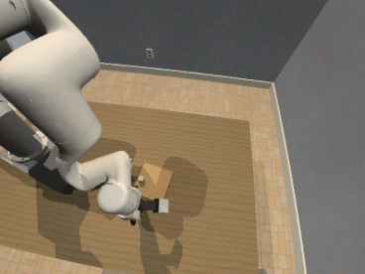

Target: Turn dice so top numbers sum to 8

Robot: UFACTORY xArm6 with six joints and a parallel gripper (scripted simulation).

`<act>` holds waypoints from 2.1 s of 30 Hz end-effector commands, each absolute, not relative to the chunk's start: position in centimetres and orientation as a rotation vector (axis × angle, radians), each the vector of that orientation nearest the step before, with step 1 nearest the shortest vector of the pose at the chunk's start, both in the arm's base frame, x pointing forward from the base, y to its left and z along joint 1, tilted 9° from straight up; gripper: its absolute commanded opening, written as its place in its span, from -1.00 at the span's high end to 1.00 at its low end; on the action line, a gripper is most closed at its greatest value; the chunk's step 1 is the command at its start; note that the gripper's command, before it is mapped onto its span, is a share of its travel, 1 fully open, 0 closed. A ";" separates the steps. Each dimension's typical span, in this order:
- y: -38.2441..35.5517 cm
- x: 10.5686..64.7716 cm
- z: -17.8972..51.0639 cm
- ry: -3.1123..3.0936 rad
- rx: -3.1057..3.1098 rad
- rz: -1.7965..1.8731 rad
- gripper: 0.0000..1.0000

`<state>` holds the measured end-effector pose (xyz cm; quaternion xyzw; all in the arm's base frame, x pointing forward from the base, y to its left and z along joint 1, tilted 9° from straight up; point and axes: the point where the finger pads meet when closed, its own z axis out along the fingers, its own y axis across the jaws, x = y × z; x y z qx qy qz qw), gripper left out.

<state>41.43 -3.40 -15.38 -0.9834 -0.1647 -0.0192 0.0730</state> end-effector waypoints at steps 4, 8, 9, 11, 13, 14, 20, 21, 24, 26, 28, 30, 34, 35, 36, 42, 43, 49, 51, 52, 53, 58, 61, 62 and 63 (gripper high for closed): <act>-3.4 41.6 -15.3 -0.495 -2.955 -0.062 0.28; -3.4 41.6 -15.4 -0.495 -2.955 -0.062 0.28; -3.4 41.6 -15.4 -0.495 -2.955 -0.062 0.28; -3.4 41.6 -15.4 -0.495 -2.955 -0.062 0.28; -3.4 41.6 -15.6 -0.495 -2.955 -0.062 0.28; -3.4 41.6 -15.6 -0.495 -2.955 -0.062 0.28; -3.3 41.6 -16.4 -0.495 -2.955 -0.062 0.28; -3.2 41.6 -16.6 -0.495 -2.955 -0.062 0.28; -3.2 41.6 -17.0 -0.495 -2.955 -0.062 0.28; -3.2 41.6 -17.1 -0.495 -2.955 -0.062 0.28; -3.1 41.6 -17.2 -0.495 -2.955 -0.062 0.28; -3.1 41.6 -17.4 -0.495 -2.955 -0.062 0.28; -3.1 41.6 -17.6 -0.495 -2.955 -0.062 0.28; -3.1 41.6 -17.6 -0.495 -2.955 -0.062 0.28; -3.1 41.6 -17.6 -0.495 -2.955 -0.062 0.28; -3.1 41.6 -17.6 -0.495 -2.955 -0.062 0.28; -3.1 41.6 -17.6 -0.495 -2.955 -0.062 0.28; -3.1 41.6 -17.6 -0.495 -2.955 -0.062 0.28; -3.1 41.6 -17.6 -0.495 -2.955 -0.062 0.28; -3.1 41.6 -17.6 -0.495 -2.955 -0.062 0.28; -3.1 41.6 -17.6 -0.495 -2.955 -0.062 0.28; -3.1 41.6 -17.6 -0.495 -2.955 -0.062 0.28; -3.1 41.6 -17.6 -0.495 -2.955 -0.062 0.28; -3.1 41.6 -17.6 -0.495 -2.955 -0.062 0.28; -3.1 41.6 -17.6 -0.495 -2.955 -0.062 0.28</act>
